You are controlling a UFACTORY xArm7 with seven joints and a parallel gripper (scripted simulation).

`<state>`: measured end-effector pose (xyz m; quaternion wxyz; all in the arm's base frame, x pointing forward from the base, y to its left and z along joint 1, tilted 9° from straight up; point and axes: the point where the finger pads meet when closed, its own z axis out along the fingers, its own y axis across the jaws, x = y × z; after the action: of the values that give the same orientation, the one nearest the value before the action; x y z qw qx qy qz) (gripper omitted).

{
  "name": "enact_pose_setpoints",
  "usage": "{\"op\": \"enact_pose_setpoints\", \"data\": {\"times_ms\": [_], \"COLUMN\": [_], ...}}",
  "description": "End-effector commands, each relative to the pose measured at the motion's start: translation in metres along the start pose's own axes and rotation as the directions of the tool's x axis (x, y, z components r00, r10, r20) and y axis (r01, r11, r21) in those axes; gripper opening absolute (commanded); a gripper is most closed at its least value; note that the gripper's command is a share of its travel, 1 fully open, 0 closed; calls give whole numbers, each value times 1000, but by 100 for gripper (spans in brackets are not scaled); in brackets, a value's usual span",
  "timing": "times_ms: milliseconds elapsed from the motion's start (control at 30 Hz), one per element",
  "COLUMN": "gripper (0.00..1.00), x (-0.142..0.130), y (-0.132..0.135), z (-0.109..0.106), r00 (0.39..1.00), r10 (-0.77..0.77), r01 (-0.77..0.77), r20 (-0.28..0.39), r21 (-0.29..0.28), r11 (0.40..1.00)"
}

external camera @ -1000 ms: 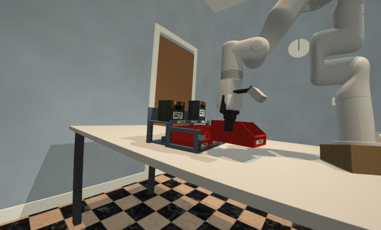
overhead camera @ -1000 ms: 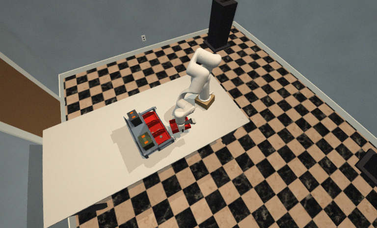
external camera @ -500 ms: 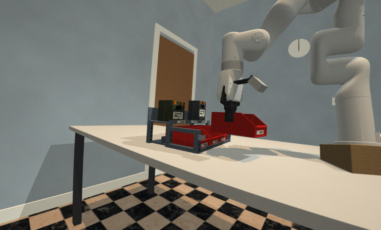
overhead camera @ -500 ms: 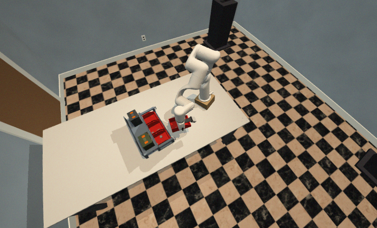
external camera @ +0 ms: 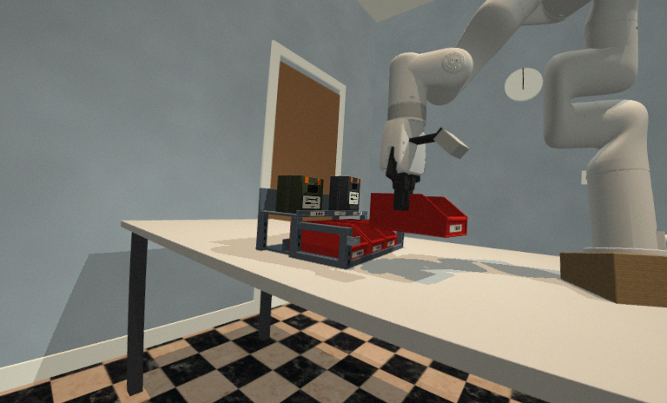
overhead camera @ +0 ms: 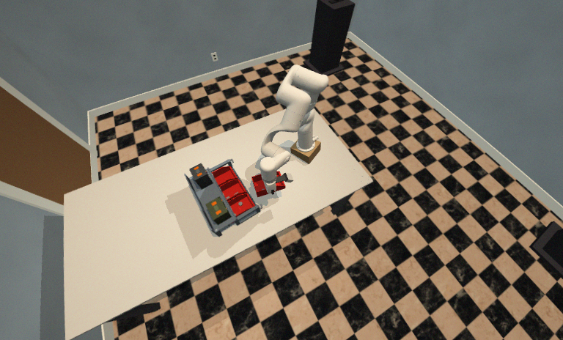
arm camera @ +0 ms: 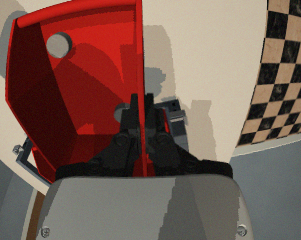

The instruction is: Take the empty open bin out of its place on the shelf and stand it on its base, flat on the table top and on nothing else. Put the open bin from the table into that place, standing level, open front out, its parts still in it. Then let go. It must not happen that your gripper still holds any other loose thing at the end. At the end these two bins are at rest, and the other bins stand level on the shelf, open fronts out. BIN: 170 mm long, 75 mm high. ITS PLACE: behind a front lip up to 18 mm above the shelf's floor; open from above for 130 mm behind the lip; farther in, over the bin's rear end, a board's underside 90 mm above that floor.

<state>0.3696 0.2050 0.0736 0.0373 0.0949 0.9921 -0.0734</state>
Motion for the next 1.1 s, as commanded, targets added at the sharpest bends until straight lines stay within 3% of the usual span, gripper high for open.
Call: {"op": "enact_pose_setpoints", "data": {"times_ms": [0, 233, 767, 1067], "gripper": [0, 0, 0, 0], "x": [-1, -1, -1, -1], "y": [1, -5, -84, -88], "z": [-1, -1, -1, -1], "r00": [1000, 1000, 972, 970], "r10": [0, -16, -234, -244], "r01": [0, 16, 234, 244], "r20": [2, 2, 3, 3], "r21": [-3, -3, -2, -2], "r11": [1000, 1000, 972, 970]}}
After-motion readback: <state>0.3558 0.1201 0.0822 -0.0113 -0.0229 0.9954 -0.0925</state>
